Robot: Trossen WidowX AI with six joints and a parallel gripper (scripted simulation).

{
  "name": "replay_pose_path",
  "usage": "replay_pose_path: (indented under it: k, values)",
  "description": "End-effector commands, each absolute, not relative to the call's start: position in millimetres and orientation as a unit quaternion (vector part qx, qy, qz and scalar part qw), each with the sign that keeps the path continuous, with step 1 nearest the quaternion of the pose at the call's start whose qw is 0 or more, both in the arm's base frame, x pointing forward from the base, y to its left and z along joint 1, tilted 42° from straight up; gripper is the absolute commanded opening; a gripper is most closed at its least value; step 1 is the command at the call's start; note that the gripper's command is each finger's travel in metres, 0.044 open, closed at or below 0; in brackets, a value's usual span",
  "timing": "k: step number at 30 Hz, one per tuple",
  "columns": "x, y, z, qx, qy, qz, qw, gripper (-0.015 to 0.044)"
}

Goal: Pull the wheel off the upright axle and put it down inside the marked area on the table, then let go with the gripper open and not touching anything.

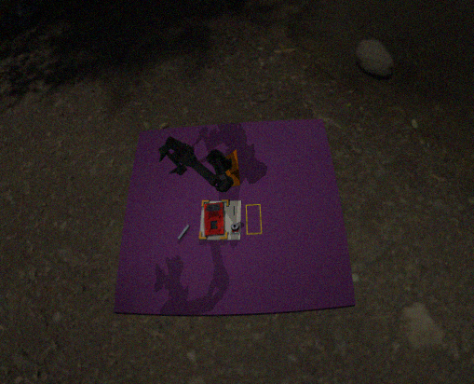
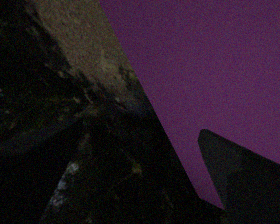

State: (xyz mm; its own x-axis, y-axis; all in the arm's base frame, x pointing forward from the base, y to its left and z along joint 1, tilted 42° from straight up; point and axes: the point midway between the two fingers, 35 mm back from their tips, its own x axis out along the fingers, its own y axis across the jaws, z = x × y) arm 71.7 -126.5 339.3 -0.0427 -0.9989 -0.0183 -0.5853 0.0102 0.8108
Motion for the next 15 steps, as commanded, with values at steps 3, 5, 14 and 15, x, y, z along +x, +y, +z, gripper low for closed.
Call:
replay_pose_path:
  k: [3,5,14,15]
  values:
    - [62,-125,342,0.628,-0.635,-0.332,0.303,0.0321]
    - [54,-125,346,0.642,-0.621,-0.334,0.301,0.0300]
    - [28,-143,350,0.706,-0.521,-0.373,0.302,0.0300]
    - [27,-147,349,0.713,-0.506,-0.379,0.303,0.0300]
